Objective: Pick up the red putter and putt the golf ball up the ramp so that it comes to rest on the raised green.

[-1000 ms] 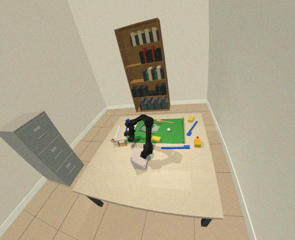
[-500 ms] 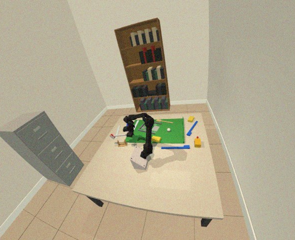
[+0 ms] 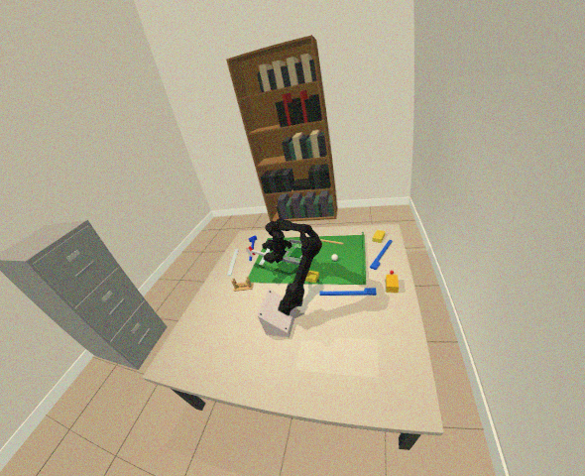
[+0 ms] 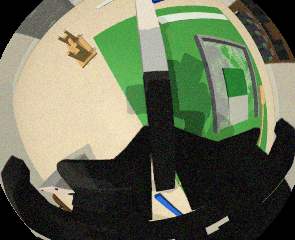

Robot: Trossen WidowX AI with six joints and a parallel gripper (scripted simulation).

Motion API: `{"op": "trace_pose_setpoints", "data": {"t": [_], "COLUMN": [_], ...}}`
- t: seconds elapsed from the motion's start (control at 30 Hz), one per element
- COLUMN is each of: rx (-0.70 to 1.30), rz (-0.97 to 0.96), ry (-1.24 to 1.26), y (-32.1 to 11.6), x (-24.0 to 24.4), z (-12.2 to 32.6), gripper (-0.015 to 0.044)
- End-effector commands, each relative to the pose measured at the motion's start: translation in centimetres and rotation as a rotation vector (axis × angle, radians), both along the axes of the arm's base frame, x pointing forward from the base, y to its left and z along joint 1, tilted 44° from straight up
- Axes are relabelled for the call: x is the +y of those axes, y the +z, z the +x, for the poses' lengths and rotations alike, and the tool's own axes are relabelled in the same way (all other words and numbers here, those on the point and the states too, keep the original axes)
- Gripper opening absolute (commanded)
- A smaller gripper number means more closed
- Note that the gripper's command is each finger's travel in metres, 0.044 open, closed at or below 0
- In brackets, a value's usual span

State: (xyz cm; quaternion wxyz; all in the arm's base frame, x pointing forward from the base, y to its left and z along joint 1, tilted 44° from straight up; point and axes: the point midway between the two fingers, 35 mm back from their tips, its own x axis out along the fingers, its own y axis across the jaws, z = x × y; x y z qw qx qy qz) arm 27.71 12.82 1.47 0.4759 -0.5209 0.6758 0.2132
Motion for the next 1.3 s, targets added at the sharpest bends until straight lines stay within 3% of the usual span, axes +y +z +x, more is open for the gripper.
{"op": "trace_pose_setpoints", "data": {"t": [0.0,0.63,1.27], "rx": [-0.080,-0.438,-0.869], "rz": [-0.003,-0.068,-0.201], "ry": [-0.124,-0.663,-1.171], "y": [2.2,11.0,19.6], "x": [-1.8,-11.0,-20.4], "z": [0.5,-0.1,-5.5], "gripper": [0.0000,0.0000,0.0000]}}
